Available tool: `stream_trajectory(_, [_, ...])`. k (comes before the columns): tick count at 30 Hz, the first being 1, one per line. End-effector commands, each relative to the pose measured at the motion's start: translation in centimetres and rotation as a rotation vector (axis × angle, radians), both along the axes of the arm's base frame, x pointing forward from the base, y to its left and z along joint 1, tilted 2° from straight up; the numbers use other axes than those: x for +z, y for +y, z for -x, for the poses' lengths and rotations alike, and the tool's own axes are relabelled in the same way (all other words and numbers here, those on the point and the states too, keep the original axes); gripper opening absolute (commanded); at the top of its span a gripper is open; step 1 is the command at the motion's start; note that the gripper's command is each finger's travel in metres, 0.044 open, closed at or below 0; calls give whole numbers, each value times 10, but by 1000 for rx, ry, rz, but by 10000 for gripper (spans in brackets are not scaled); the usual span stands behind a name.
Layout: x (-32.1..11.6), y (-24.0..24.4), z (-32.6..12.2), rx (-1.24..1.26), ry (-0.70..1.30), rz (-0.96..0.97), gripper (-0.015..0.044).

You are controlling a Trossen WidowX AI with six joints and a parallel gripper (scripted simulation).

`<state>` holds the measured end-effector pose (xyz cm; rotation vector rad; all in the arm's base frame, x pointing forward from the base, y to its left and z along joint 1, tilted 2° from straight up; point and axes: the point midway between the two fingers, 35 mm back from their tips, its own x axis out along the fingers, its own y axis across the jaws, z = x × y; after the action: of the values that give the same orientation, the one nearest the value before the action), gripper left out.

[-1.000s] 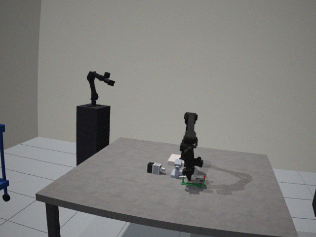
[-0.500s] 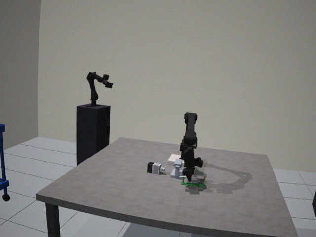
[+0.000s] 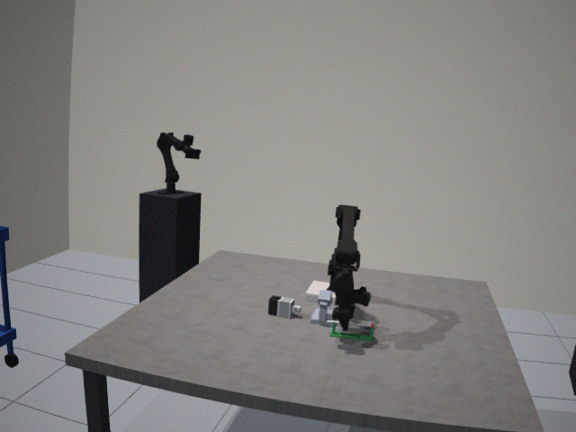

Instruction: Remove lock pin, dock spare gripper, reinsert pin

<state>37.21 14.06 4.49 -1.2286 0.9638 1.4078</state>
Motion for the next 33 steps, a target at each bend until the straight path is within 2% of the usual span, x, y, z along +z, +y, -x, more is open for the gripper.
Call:
stream_trajectory(1, [-5, 0, 1, 2, 9, 3, 0])
stream_trajectory(21, [-1, 0, 0, 0, 1, 0, 0])
stream_trajectory(33, [-1, 0, 0, 0, 1, 0, 315])
